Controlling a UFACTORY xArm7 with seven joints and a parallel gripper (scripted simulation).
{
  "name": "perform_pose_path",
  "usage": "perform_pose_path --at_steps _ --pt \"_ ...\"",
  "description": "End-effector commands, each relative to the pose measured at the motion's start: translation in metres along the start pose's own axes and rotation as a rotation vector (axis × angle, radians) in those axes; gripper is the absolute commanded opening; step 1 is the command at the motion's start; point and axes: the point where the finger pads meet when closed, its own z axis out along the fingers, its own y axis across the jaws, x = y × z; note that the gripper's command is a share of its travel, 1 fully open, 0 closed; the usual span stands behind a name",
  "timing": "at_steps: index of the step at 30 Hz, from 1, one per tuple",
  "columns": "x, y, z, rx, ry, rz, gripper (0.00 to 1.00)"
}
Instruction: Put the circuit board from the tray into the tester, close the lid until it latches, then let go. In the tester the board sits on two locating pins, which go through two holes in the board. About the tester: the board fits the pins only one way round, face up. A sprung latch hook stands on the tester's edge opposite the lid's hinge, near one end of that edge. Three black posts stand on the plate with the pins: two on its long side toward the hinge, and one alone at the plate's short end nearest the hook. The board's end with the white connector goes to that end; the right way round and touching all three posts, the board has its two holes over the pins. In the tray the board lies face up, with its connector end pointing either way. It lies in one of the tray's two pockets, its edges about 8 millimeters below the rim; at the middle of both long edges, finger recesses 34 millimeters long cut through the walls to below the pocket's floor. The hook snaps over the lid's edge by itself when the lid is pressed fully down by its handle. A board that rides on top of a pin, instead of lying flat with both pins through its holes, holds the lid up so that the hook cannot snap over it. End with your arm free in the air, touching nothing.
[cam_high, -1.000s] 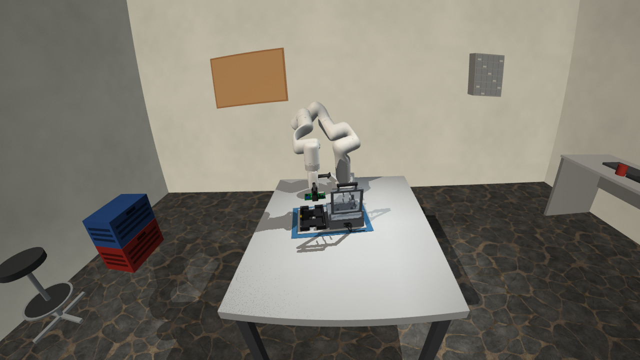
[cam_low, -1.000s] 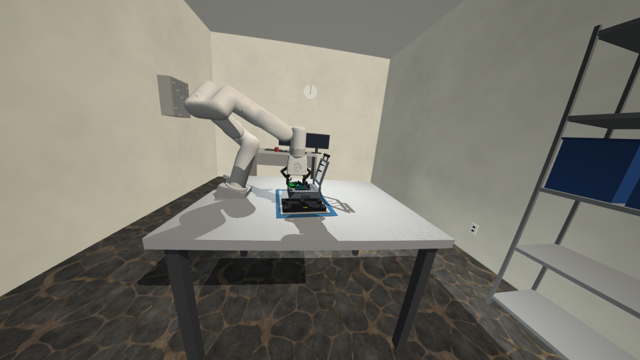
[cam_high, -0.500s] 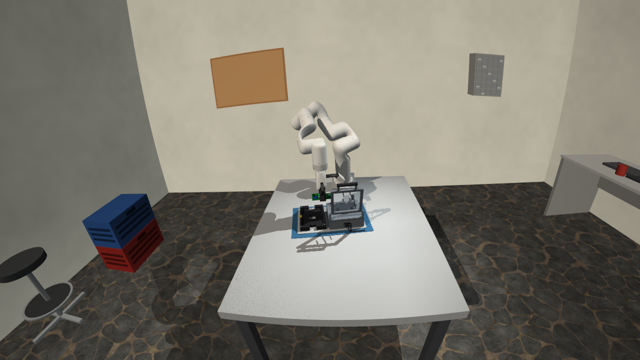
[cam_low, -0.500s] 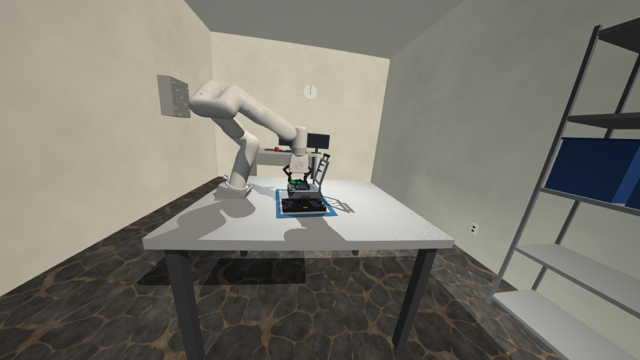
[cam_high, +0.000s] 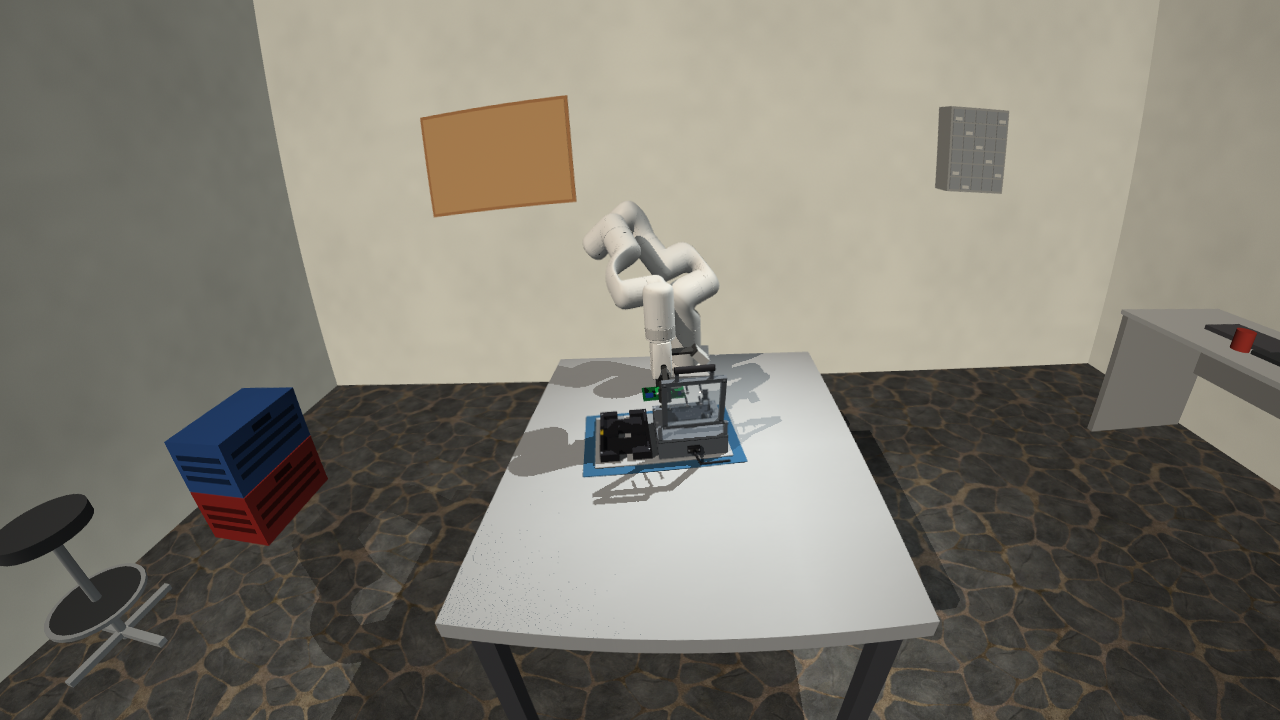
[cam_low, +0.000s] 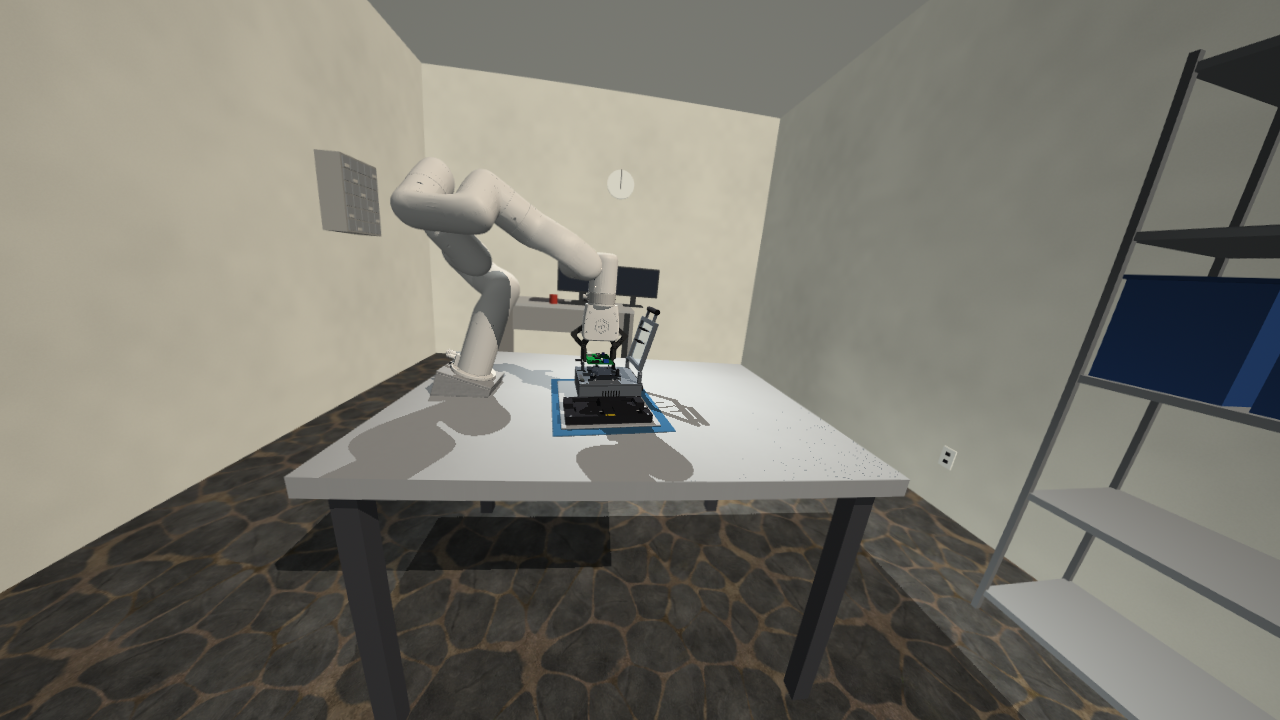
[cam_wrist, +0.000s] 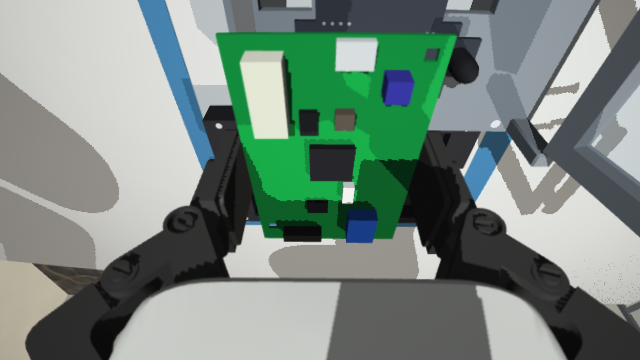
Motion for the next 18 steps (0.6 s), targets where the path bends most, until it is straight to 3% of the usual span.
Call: perform_pose_path --at_steps 1,18 --pt "0.006 0.004 -0.001 -0.002 -0.001 0.003 0.79" --pt "0.045 0.017 -0.004 -0.002 -0.001 0.003 0.79"
